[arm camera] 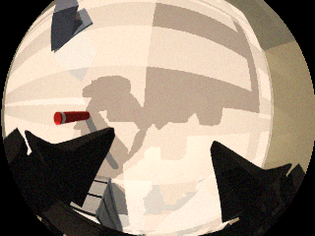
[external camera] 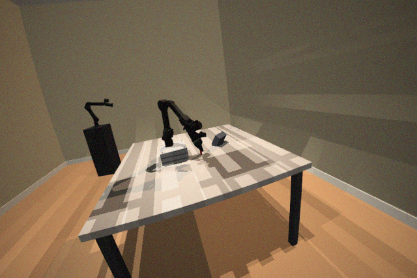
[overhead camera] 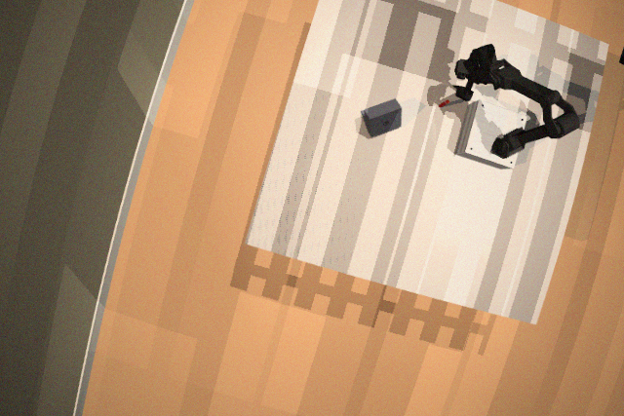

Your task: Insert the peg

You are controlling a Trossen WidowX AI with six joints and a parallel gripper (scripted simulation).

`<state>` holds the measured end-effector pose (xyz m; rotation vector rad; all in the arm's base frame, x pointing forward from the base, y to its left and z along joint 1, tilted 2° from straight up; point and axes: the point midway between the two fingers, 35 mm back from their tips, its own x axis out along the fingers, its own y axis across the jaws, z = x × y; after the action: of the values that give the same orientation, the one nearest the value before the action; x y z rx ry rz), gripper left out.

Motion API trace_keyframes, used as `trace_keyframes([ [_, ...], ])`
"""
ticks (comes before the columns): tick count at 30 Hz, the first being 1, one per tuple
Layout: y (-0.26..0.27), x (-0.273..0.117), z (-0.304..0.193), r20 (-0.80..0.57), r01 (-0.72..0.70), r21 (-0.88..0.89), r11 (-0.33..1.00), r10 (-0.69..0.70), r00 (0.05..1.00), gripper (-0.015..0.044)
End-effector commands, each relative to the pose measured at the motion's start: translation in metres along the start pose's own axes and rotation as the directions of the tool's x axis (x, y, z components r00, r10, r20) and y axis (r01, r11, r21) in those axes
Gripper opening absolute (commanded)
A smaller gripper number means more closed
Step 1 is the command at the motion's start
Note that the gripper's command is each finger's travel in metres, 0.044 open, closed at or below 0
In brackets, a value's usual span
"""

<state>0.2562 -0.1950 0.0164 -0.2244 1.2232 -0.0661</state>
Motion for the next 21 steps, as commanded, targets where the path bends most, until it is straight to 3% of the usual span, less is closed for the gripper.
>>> trace_keyframes([
  [1,0.012,0.000,0.006,-0.040,-0.037,0.051,0.998,0.039,0.998,0.0440],
  [21,0.080,-0.019,0.026,-0.242,-0.109,0.264,0.958,0.175,0.954,0.0440],
])
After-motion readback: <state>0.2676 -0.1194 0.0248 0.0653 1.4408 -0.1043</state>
